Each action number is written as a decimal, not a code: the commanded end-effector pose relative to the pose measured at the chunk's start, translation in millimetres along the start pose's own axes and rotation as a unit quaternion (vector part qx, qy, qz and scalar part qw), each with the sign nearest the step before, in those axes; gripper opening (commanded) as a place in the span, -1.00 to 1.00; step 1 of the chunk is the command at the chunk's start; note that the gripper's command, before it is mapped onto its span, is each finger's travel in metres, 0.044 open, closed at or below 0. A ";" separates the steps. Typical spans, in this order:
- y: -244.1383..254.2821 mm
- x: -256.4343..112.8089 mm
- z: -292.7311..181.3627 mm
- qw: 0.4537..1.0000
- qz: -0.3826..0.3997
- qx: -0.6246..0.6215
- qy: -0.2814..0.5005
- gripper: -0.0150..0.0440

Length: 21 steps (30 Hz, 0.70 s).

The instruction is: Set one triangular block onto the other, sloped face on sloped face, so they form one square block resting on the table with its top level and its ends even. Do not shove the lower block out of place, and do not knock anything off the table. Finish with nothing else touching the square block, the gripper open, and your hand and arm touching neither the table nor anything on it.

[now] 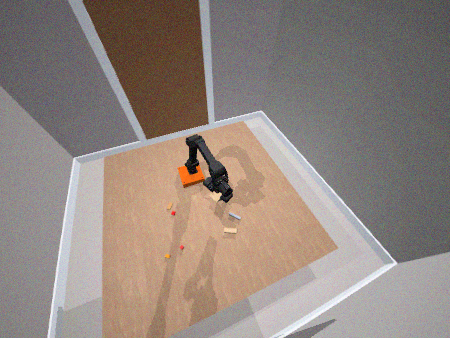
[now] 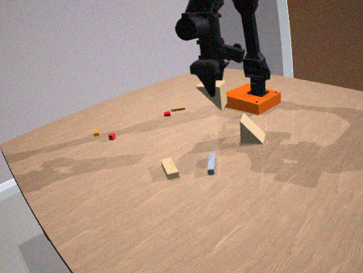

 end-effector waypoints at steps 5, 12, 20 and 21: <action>-1.1 -6.2 37.3 1.000 0.000 0.000 0.000 -0.49; 1.2 -11.4 70.3 1.000 0.000 -0.001 -0.002 -0.49; 8.0 -17.4 106.9 1.000 0.000 -0.001 -0.005 -0.49; 9.1 -18.2 111.4 1.000 0.000 -0.001 -0.005 -0.49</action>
Point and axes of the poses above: the point midway between the two fingers, 35 mm back from their tips, its own x axis out along the fingers, its own y axis across the jaws, z = x × y, the point moved 6 cm from there along -x, back along the fingers, and after that the axes turned 1 degree about -x, right-handed, at the moved point
